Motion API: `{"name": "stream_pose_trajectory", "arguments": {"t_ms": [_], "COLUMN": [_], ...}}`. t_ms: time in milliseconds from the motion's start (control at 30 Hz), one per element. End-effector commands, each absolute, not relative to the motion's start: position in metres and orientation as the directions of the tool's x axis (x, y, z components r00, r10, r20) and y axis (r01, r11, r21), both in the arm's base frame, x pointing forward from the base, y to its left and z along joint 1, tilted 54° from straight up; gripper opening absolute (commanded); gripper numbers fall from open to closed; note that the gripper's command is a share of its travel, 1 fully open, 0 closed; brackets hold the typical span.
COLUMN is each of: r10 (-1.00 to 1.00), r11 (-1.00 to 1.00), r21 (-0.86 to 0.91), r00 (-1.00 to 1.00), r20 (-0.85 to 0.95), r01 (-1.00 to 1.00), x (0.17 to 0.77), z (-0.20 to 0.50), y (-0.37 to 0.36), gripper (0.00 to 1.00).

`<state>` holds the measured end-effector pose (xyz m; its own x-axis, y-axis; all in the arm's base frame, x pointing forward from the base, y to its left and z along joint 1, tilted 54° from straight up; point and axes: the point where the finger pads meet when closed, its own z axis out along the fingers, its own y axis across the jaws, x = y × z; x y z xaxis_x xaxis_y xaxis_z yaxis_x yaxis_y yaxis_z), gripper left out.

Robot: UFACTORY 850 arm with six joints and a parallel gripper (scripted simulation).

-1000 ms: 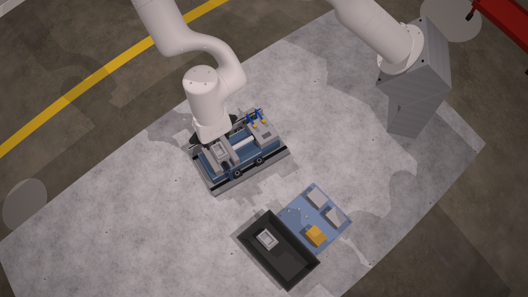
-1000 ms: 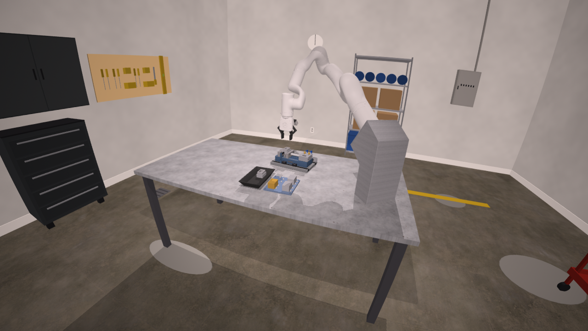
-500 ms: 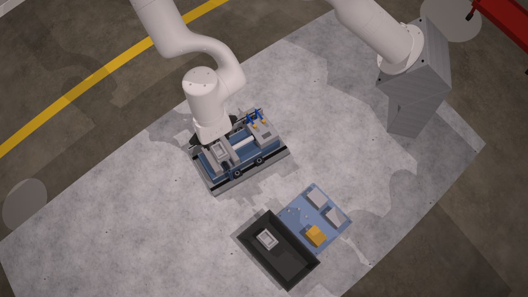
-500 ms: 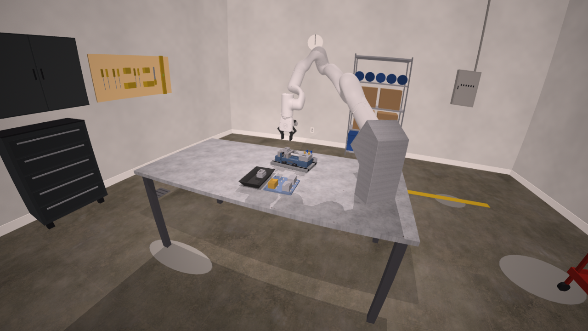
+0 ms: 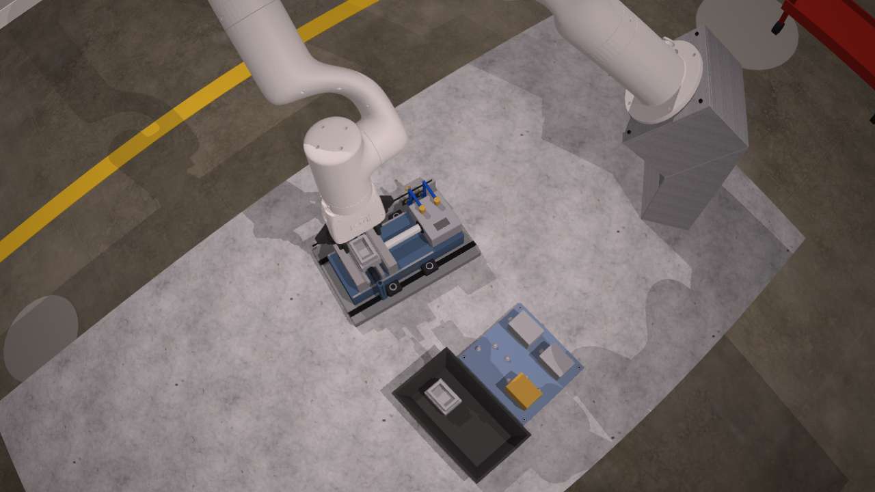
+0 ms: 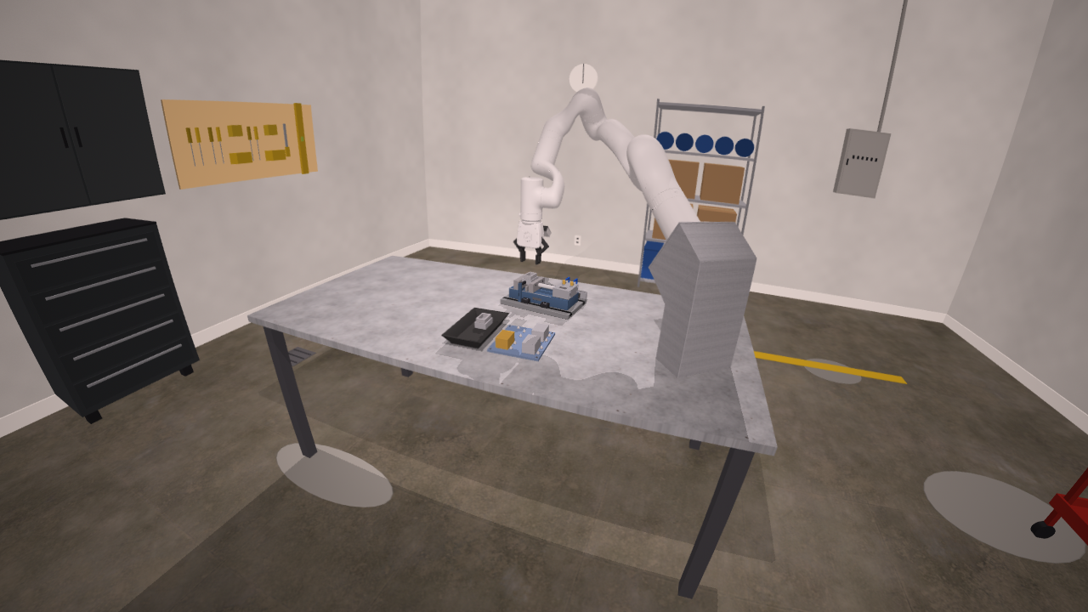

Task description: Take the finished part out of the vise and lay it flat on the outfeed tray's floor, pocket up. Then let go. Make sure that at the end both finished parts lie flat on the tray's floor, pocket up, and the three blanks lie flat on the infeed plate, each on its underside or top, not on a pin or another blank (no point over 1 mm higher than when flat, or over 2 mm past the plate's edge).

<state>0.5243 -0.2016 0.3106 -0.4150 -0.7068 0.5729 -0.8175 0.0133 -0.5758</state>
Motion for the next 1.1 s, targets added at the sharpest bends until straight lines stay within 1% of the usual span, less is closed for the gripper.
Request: {"name": "stream_pose_trajectory", "arguments": {"t_ms": [0,1067], "r10": [-0.707,-0.707], "r11": [0.013,0.013], "r21": [-0.577,-0.577], "r00": [-0.415,-0.415], "r20": [0.573,0.573], "r01": [-0.817,-0.817], "x": [0.528,0.541], "z": [0.306,0.286], "y": [-0.208,-0.233], "gripper": [0.69,0.69]}}
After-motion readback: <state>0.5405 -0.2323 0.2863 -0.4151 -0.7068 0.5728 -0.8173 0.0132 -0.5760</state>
